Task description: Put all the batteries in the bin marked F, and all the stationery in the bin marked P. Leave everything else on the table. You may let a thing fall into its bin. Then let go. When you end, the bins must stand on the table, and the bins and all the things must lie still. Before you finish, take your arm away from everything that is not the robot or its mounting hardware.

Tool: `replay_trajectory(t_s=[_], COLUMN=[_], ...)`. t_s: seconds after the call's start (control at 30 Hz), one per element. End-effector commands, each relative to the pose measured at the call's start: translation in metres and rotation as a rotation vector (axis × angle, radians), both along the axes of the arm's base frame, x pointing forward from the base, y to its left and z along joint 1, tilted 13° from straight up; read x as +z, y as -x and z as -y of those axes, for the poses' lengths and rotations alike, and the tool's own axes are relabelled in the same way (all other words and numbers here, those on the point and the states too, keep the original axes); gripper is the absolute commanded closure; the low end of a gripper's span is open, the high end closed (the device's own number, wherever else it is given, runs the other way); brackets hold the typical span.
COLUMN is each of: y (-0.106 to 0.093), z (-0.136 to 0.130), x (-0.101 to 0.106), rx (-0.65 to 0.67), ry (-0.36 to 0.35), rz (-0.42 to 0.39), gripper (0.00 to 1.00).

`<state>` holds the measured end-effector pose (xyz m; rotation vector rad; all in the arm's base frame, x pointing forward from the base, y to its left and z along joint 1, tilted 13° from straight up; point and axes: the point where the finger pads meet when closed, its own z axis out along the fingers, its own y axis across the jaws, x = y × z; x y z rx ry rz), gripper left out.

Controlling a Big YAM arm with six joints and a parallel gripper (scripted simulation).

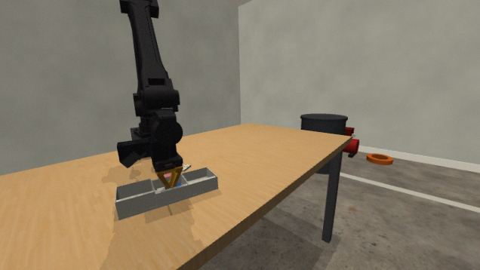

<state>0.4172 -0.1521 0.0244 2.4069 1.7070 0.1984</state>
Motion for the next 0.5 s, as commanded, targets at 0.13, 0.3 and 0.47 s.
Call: replay_trajectory(t_s=[0.13,0.3,0.47], y=[-0.006,-0.008,-0.016], z=[-0.002,0.002,0.004], x=[0.022,0.024,0.045], rx=[-0.006,-0.012,-0.012], ry=[0.013,0.011,0.023], rz=[0.033,0.029,0.063], gripper=[0.72,0.72,0.72])
